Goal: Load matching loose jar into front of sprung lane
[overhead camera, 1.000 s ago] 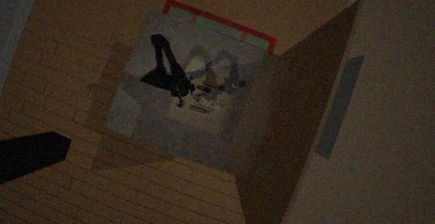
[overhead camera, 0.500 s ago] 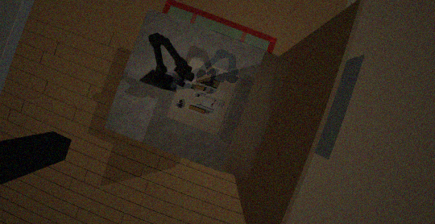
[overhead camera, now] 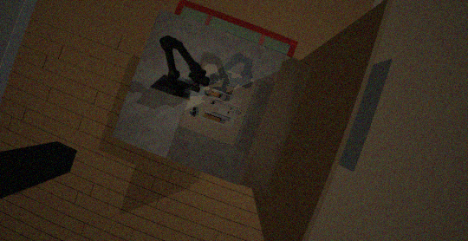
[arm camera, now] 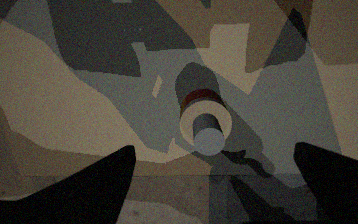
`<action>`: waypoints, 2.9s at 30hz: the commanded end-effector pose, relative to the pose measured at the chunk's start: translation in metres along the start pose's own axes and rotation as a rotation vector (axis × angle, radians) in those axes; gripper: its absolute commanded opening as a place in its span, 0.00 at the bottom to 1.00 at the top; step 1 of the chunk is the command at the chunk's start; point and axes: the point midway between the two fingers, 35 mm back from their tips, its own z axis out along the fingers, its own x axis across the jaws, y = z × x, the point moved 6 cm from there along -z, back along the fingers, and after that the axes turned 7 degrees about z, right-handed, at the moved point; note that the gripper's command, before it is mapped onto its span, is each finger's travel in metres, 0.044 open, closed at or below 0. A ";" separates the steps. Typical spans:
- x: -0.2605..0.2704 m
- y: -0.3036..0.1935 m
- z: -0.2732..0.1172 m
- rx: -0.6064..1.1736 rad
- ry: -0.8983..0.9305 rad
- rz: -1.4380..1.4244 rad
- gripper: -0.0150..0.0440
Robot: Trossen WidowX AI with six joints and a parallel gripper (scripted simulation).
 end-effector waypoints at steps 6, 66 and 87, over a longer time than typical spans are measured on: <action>0.001 0.000 0.020 -0.001 0.007 0.003 1.00; -0.001 0.014 -0.031 -0.003 -0.006 0.004 0.25; -0.028 0.043 -0.045 -0.003 0.002 -0.004 0.25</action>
